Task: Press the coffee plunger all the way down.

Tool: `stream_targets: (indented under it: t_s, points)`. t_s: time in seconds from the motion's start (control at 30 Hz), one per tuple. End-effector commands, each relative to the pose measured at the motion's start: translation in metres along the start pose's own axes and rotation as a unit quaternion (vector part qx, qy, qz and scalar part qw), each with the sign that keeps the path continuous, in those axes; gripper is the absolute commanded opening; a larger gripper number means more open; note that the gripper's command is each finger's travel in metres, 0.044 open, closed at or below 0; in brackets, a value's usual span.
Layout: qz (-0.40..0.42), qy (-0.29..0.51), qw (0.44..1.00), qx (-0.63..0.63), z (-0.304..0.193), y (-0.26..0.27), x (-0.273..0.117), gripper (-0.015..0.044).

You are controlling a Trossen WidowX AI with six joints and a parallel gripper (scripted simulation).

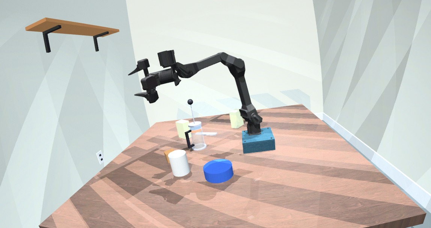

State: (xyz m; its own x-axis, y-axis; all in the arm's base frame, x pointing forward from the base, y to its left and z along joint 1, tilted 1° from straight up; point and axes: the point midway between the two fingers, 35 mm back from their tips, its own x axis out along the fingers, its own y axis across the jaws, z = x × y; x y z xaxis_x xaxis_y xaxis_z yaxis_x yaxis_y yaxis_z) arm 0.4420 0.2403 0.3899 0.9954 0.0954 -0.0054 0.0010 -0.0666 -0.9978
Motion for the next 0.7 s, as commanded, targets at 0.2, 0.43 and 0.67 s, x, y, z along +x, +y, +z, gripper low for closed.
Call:
stream_targets:
  t_s: [0.2, 0.43, 0.67]
  points:
    - [0.099, 0.048, 0.943, 0.313, -0.141, 0.024, -0.066, 0.0440]
    - [0.143, 0.115, 0.830, 0.527, -0.195, 0.056, -0.136, 0.0440]
    - [0.153, 0.194, 0.652, 0.716, -0.221, 0.095, -0.202, 0.0440]
